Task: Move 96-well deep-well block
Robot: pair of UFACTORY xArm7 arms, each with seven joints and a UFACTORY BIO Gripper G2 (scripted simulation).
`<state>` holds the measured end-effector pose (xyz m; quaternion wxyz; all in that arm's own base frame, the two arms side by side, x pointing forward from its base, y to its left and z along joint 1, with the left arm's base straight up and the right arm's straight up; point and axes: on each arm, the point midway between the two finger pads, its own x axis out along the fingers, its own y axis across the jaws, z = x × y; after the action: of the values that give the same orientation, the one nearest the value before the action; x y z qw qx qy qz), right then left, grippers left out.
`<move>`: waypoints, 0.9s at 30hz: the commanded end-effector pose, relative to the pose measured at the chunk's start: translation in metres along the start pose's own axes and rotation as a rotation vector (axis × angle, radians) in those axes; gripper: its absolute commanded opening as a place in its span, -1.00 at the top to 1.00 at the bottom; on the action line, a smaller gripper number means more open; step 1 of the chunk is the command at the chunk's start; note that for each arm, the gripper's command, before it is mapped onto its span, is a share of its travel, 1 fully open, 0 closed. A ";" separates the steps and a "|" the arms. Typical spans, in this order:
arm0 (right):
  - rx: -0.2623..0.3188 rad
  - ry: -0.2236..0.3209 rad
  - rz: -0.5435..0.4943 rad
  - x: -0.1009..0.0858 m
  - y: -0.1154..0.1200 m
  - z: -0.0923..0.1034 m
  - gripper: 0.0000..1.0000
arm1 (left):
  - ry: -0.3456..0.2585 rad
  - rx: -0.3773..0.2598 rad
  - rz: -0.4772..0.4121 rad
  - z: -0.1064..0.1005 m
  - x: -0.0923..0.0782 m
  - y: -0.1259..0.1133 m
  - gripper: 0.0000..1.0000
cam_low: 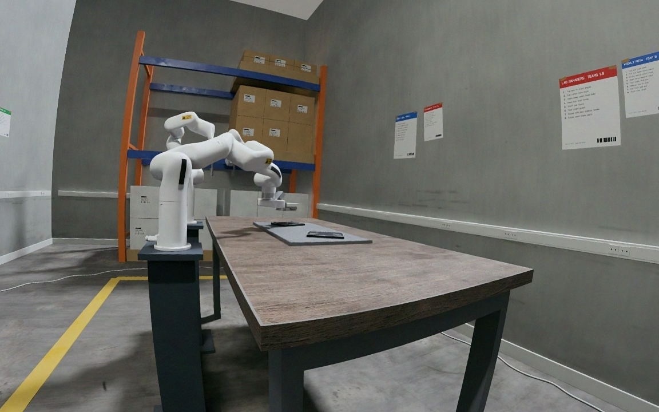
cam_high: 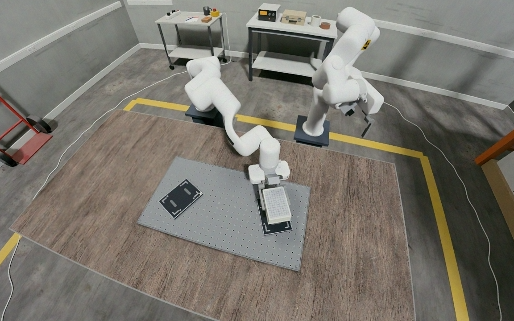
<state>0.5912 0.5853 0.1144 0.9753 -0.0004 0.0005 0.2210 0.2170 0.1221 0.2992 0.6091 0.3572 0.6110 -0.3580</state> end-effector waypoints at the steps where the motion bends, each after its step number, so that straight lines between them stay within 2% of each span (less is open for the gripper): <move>1: 0.003 -0.006 -0.001 0.001 0.000 0.011 1.00 | -0.001 0.000 0.002 0.000 -0.001 0.000 -1.00; 15: 0.003 -0.006 -0.001 0.001 0.000 0.011 1.00 | -0.001 0.000 0.002 0.000 -0.001 0.000 -1.00; 25: 0.004 -0.006 -0.334 -0.010 -0.031 0.011 1.00 | -0.001 0.000 0.002 0.000 -0.001 0.000 -1.00; 27: 0.004 -0.006 -0.334 -0.010 -0.031 0.011 1.00 | -0.001 0.000 0.002 0.000 -0.001 0.000 -1.00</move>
<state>0.5933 0.5595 0.1217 0.9955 0.0018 0.0016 0.0950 0.2170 0.1221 0.2992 0.6091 0.3572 0.6110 -0.3580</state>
